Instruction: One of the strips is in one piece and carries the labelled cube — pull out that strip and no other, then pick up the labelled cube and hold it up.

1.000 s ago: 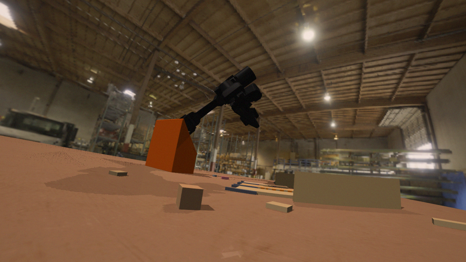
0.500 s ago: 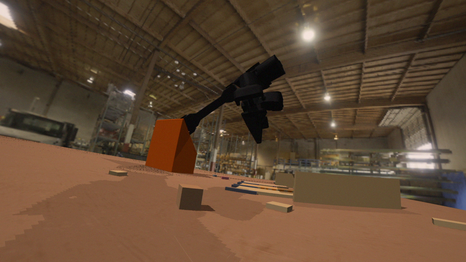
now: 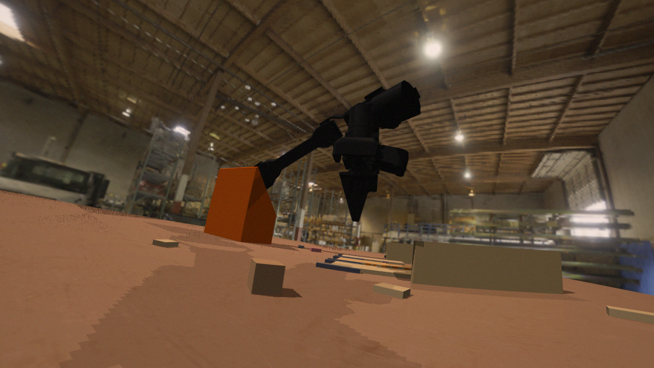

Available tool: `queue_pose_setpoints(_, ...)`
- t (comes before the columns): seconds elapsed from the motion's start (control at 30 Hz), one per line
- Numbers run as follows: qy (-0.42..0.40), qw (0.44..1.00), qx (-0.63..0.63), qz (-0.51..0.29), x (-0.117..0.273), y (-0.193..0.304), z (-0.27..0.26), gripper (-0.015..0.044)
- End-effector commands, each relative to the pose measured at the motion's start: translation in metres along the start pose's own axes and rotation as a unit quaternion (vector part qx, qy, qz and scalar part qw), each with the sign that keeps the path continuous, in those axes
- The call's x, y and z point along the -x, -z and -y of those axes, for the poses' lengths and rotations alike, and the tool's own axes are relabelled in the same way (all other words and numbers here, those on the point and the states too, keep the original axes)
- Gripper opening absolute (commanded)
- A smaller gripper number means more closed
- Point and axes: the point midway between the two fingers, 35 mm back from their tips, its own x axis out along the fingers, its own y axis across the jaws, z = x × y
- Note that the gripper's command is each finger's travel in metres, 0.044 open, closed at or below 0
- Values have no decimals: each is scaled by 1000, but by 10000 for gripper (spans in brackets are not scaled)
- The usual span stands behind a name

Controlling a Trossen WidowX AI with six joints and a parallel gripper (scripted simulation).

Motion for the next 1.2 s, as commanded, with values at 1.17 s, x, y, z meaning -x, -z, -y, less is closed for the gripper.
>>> queue_pose_setpoints(1.17,-1,1000,4,-3,-64,-1,-3,0)
